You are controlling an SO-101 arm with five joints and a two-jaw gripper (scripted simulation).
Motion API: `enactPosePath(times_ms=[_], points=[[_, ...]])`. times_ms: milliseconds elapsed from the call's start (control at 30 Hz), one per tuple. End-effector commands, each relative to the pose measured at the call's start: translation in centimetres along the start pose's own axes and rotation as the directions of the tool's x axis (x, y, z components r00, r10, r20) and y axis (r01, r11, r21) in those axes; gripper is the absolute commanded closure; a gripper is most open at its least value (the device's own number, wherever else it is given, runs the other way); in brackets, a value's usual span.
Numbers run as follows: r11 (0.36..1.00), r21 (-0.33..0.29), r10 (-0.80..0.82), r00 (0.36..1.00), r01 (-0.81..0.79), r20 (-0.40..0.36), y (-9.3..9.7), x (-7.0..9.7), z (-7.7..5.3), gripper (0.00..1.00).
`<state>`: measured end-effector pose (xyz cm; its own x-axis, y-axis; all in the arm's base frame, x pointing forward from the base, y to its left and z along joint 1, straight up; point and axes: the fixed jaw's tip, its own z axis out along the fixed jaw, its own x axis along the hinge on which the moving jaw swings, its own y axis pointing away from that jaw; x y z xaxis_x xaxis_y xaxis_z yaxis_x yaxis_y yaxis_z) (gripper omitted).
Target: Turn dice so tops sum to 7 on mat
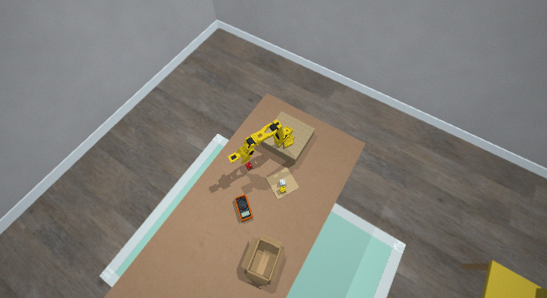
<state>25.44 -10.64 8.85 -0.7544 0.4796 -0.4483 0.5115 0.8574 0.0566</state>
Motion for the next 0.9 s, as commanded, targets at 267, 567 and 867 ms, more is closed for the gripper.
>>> enactPosePath(times_ms=[267,567,867], points=[[1.0,-0.006,0.001,1.0,-0.001,0.006,0.3,-0.2,-0.5,0.65],[1.0,0.011,0.001,0.993,0.0,-0.122,0.1,1.7,2.0,0.65],[0.999,0.039,0.006,0.946,0.007,-0.325,-0.4,5.4,5.6,0.65]])
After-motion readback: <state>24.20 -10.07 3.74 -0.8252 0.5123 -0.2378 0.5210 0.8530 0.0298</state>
